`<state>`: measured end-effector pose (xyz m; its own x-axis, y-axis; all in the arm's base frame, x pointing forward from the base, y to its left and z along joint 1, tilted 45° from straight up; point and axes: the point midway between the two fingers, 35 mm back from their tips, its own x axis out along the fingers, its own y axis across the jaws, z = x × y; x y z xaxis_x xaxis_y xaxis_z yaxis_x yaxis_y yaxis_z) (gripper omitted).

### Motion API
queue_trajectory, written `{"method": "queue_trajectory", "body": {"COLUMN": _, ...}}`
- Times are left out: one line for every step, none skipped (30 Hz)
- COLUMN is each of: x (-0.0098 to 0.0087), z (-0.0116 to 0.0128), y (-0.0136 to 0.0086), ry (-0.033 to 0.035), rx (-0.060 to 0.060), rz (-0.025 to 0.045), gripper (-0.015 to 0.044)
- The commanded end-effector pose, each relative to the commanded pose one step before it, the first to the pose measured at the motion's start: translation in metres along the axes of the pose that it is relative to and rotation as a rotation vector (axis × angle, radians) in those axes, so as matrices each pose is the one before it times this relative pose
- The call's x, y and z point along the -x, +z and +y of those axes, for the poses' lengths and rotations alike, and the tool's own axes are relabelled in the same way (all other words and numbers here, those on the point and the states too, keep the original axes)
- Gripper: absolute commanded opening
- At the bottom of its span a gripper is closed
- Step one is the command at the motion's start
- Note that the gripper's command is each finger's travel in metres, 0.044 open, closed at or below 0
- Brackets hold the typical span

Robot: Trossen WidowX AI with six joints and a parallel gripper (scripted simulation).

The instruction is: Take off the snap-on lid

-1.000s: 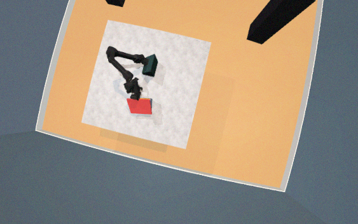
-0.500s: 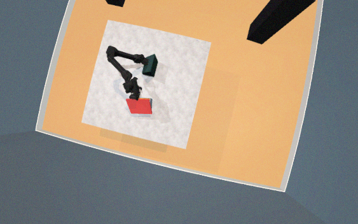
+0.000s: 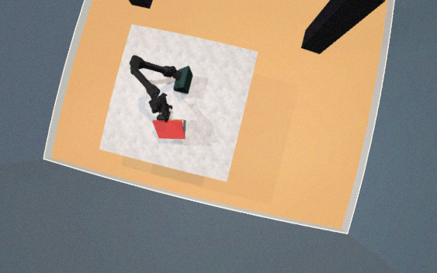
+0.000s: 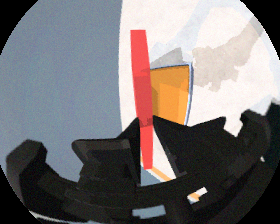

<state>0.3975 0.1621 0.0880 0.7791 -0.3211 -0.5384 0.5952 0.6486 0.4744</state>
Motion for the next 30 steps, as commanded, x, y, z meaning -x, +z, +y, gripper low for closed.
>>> {"method": "queue_trajectory", "body": {"x": 0.00567, "z": 0.00794, "y": -0.00013, "ry": 0.00847, "rx": -0.0081, "rz": 0.00018, "gripper": 0.0}}
{"method": "queue_trajectory", "body": {"x": 0.00083, "z": 0.00099, "y": -0.00001, "ry": -0.00002, "rx": 0.0, "rz": 0.00005, "gripper": 0.0}}
{"method": "queue_trajectory", "body": {"x": 0.00083, "z": 0.00099, "y": -0.00001, "ry": -0.00002, "rx": 0.0, "rz": 0.00005, "gripper": 0.0}}
{"method": "queue_trajectory", "body": {"x": 0.00083, "z": 0.00099, "y": -0.00001, "ry": -0.00002, "rx": 0.0, "rz": 0.00005, "gripper": 0.0}}
{"method": "queue_trajectory", "body": {"x": 0.00083, "z": 0.00099, "y": -0.00001, "ry": -0.00002, "rx": 0.0, "rz": 0.00005, "gripper": 0.0}}
{"method": "queue_trajectory", "body": {"x": 0.00083, "z": 0.00099, "y": -0.00001, "ry": -0.00002, "rx": 0.0, "rz": 0.00005, "gripper": 0.0}}
{"method": "queue_trajectory", "body": {"x": 0.00083, "z": 0.00099, "y": -0.00001, "ry": -0.00002, "rx": 0.0, "rz": 0.00005, "gripper": 0.0}}
{"method": "queue_trajectory", "body": {"x": 0.00083, "z": 0.00099, "y": -0.00001, "ry": -0.00002, "rx": 0.0, "rz": 0.00005, "gripper": 0.0}}
{"method": "queue_trajectory", "body": {"x": 0.00083, "z": 0.00099, "y": -0.00001, "ry": -0.00002, "rx": 0.0, "rz": 0.00005, "gripper": 0.0}}
{"method": "queue_trajectory", "body": {"x": 0.00083, "z": 0.00099, "y": -0.00001, "ry": -0.00002, "rx": 0.0, "rz": 0.00005, "gripper": 0.0}}
{"method": "queue_trajectory", "body": {"x": 0.00083, "z": 0.00099, "y": -0.00001, "ry": -0.00002, "rx": 0.0, "rz": 0.00005, "gripper": 0.0}}
{"method": "queue_trajectory", "body": {"x": 0.00083, "z": 0.00099, "y": -0.00001, "ry": -0.00002, "rx": 0.0, "rz": 0.00005, "gripper": 0.0}}
{"method": "queue_trajectory", "body": {"x": 0.00077, "z": 0.00092, "y": -0.00001, "ry": -0.00002, "rx": 0.0, "rz": 0.00004, "gripper": 0.0}}
{"method": "queue_trajectory", "body": {"x": 0.00044, "z": 0.00052, "y": -0.00001, "ry": -0.00001, "rx": 0.0, "rz": 0.00002, "gripper": 0.0}}
{"method": "queue_trajectory", "body": {"x": 0.0, "z": 0.0, "y": 0.0, "ry": 0.0, "rx": 0.0, "rz": 0.0, "gripper": 0.0}}
{"method": "queue_trajectory", "body": {"x": -0.00087, "z": -0.00139, "y": -0.00052, "ry": 0.00002, "rx": 0.0, "rz": -0.00003, "gripper": 0.0}}
{"method": "queue_trajectory", "body": {"x": -0.00099, "z": -0.00181, "y": -0.00135, "ry": 0.00003, "rx": 0.0, "rz": -0.00001, "gripper": 0.0}}
{"method": "queue_trajectory", "body": {"x": -0.00103, "z": -0.0023, "y": -0.00292, "ry": 0.00005, "rx": -0.0001, "rz": 0.00004, "gripper": 0.0}}
{"method": "queue_trajectory", "body": {"x": -0.0002, "z": -0.00093, "y": -0.00239, "ry": 0.00002, "rx": -0.0001, "rz": 0.00007, "gripper": 0.0}}
{"method": "queue_trajectory", "body": {"x": 0.00008, "z": -0.00038, "y": -0.00196, "ry": 0.00001, "rx": -0.0001, "rz": 0.00007, "gripper": 0.0}}
{"method": "queue_trajectory", "body": {"x": 0.00017, "z": -0.00024, "y": -0.00194, "ry": 0.00001, "rx": -0.0001, "rz": 0.00008, "gripper": 0.0}}
{"method": "queue_trajectory", "body": {"x": 0.0002, "z": -0.0002, "y": -0.00198, "ry": 0.00001, "rx": -0.0001, "rz": 0.00008, "gripper": 0.0}}
{"method": "queue_trajectory", "body": {"x": 0.00021, "z": -0.00018, "y": -0.00199, "ry": 0.00001, "rx": -0.0001, "rz": 0.00008, "gripper": 0.0}}
{"method": "queue_trajectory", "body": {"x": 0.00022, "z": -0.00018, "y": -0.00199, "ry": 0.00002, "rx": -0.0001, "rz": 0.00008, "gripper": 0.0}}
{"method": "queue_trajectory", "body": {"x": 0.00022, "z": -0.00017, "y": -0.00199, "ry": 0.00002, "rx": -0.0001, "rz": 0.00008, "gripper": 0.0}}
{"method": "queue_trajectory", "body": {"x": 0.00022, "z": -0.00017, "y": -0.00199, "ry": 0.00002, "rx": -0.0001, "rz": 0.00008, "gripper": 0.0}}
{"method": "queue_trajectory", "body": {"x": 0.00022, "z": -0.00017, "y": -0.00199, "ry": 0.00002, "rx": -0.0001, "rz": 0.00008, "gripper": 0.0}}
{"method": "queue_trajectory", "body": {"x": 0.00022, "z": -0.00017, "y": -0.00199, "ry": 0.00002, "rx": -0.0001, "rz": 0.00008, "gripper": 0.0}}
{"method": "queue_trajectory", "body": {"x": 0.00022, "z": -0.00017, "y": -0.00199, "ry": 0.00002, "rx": -0.0001, "rz": 0.00009, "gripper": 0.0}}
{"method": "queue_trajectory", "body": {"x": 0.00022, "z": -0.00017, "y": -0.00199, "ry": 0.00002, "rx": -0.0001, "rz": 0.00009, "gripper": 0.0}}
